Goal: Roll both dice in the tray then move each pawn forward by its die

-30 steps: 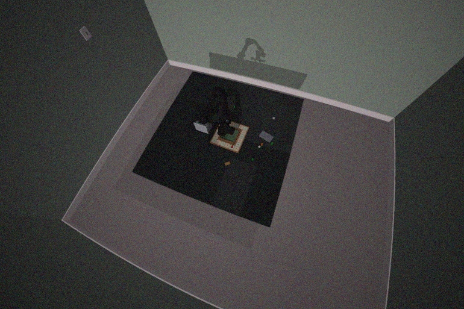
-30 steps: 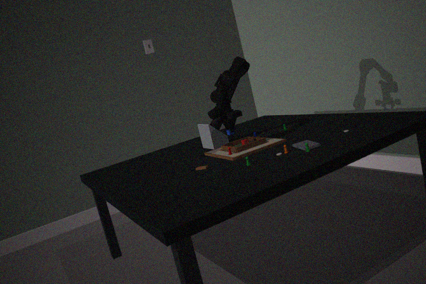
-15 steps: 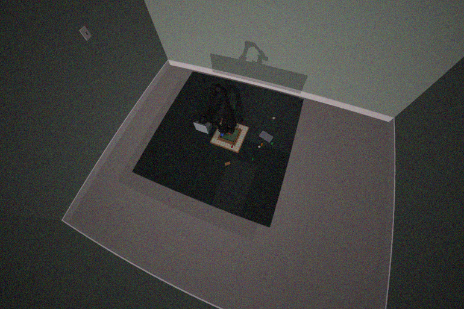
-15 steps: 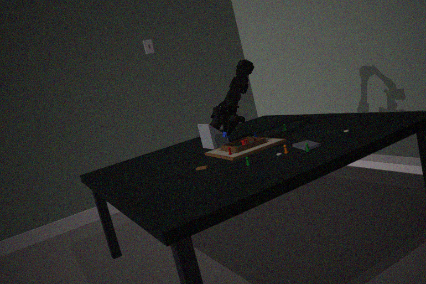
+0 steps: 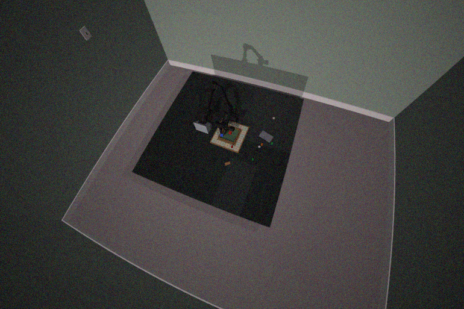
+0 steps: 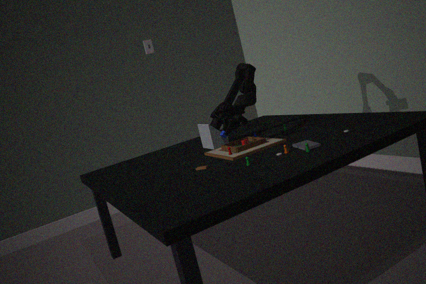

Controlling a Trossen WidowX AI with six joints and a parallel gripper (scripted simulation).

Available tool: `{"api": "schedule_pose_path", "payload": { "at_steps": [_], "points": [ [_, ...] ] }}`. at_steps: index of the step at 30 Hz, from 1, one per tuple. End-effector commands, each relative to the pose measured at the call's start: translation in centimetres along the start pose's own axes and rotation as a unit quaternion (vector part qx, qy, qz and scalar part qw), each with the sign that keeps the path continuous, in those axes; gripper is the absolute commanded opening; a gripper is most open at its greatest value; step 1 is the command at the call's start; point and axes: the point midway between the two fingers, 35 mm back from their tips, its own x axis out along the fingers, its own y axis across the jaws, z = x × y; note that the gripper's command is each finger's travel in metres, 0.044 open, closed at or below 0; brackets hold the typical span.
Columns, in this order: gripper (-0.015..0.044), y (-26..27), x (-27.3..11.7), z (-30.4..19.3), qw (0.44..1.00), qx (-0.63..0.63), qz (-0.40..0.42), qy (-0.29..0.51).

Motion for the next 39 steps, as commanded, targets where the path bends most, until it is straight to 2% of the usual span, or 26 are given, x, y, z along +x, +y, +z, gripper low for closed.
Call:
{"api": "schedule_pose_path", "payload": {
  "at_steps": [1,6,27,36,39],
  "points": [
    [0.0000,0.4,-1.1,0.3,1.000,0.006,0.011,-0.018],
    [0.0000,1.1,-4.6,0.6,1.000,0.006,0.012,-0.018],
    [0.0000,0.9,-4.4,0.5,1.000,0.004,0.010,-0.015],
    [0.0236,0.9,-4.5,0.7,1.000,0.004,0.010,-0.015],
    [0.0315,0.9,-6.5,2.8,1.000,0.006,0.011,-0.018]
  ]
}}
